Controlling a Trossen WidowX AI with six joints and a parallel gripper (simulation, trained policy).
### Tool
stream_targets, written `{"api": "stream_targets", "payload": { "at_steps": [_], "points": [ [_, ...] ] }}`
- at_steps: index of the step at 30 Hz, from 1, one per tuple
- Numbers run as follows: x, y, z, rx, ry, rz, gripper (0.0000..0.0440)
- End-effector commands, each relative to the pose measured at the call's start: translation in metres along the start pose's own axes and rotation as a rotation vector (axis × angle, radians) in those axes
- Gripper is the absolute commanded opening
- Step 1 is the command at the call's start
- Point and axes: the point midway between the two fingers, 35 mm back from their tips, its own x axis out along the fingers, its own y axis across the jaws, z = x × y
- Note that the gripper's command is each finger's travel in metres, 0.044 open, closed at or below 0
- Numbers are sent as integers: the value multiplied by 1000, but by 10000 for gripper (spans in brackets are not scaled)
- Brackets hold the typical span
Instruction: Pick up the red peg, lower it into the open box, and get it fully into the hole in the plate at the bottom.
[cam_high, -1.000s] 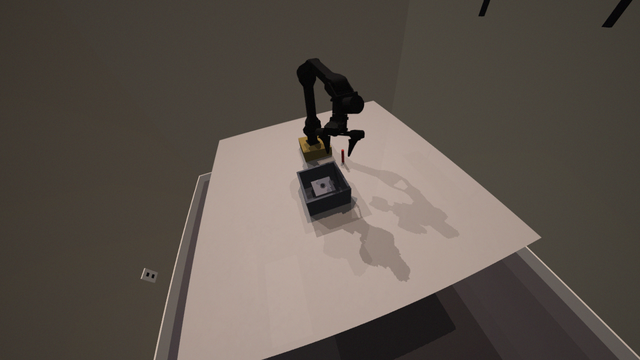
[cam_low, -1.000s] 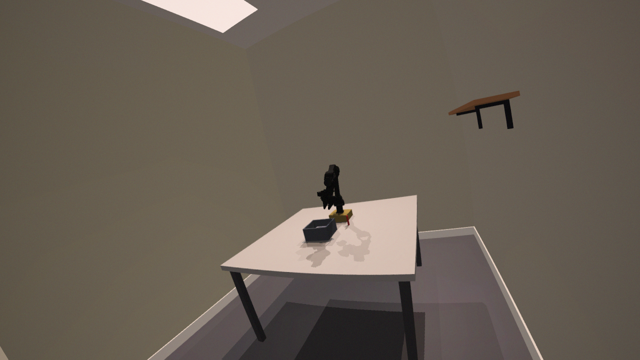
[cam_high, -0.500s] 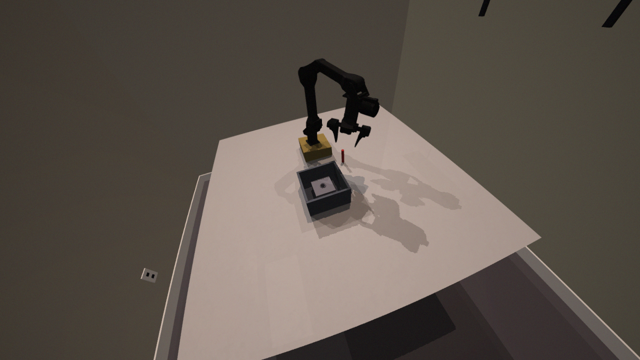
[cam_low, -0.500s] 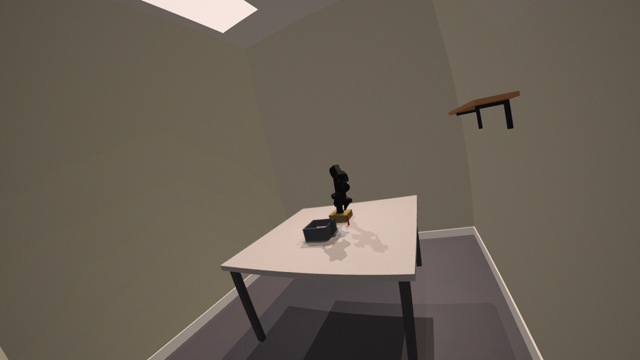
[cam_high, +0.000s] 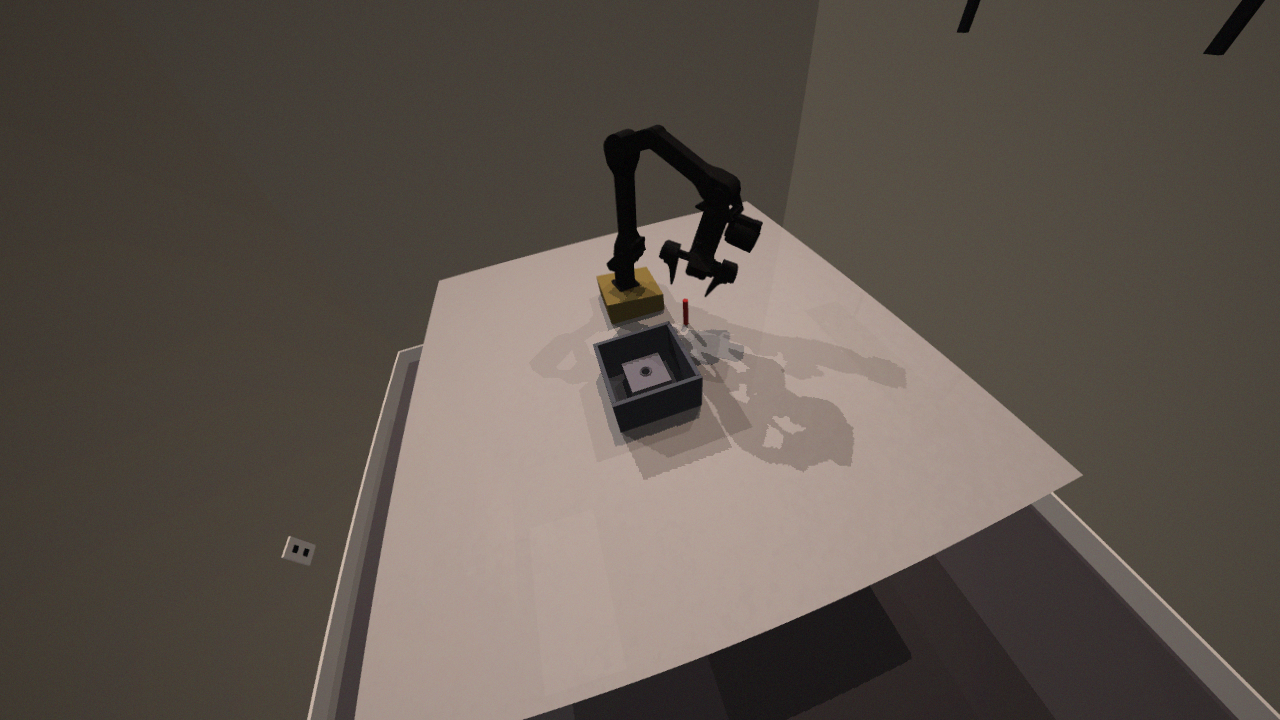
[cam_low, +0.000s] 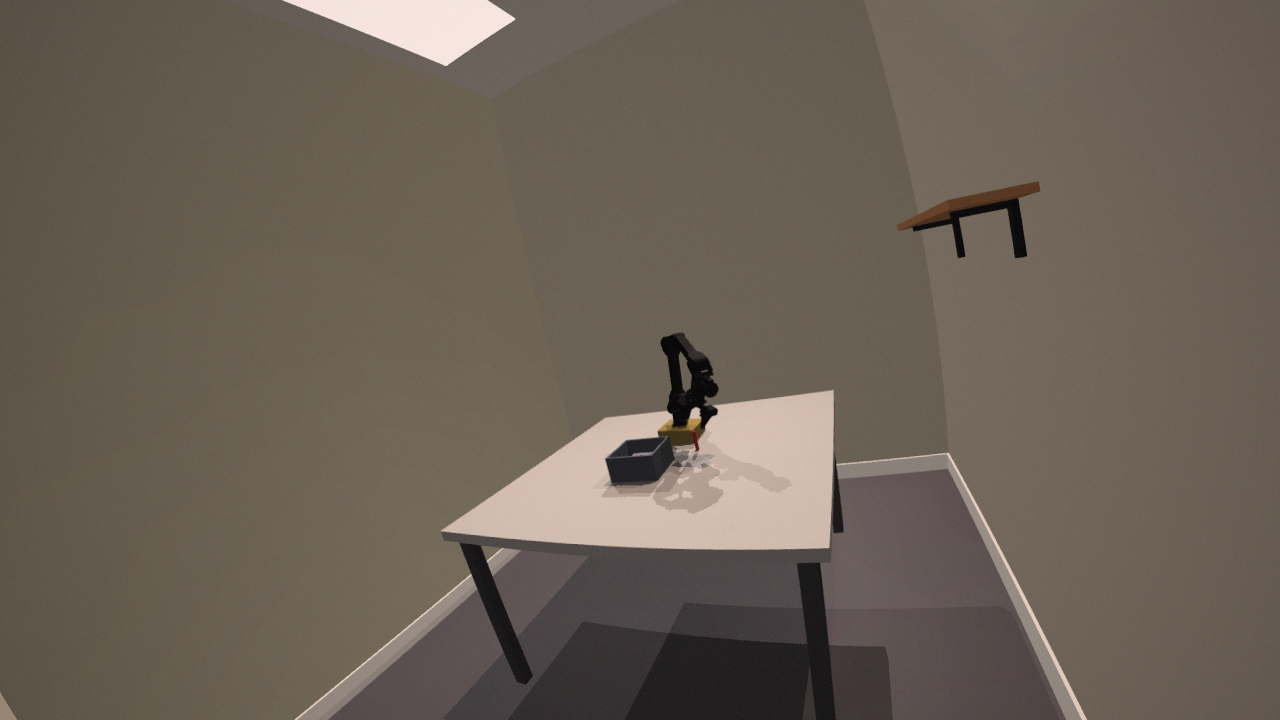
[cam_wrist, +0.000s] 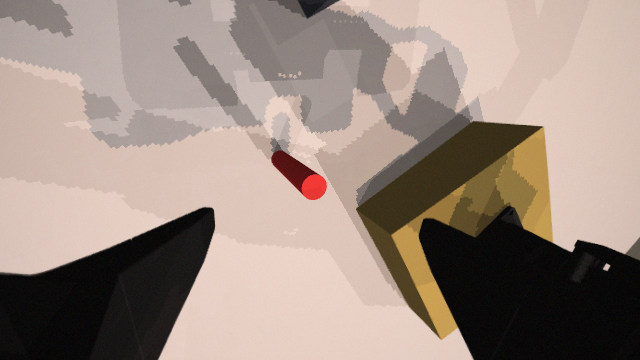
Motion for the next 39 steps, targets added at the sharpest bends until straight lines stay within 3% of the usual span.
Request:
{"api": "stream_targets", "payload": {
  "at_steps": [1,16,18,33,39],
  "points": [
    [20,2,-8,-15,-1,-19,440],
    [81,15,-7,-57,-66,14,431],
    [87,15,-8,-63,-66,11,400],
    [106,15,-6,-49,-27,-39,10],
    [91,14,10,-44,-79,-50,0]
  ]
}}
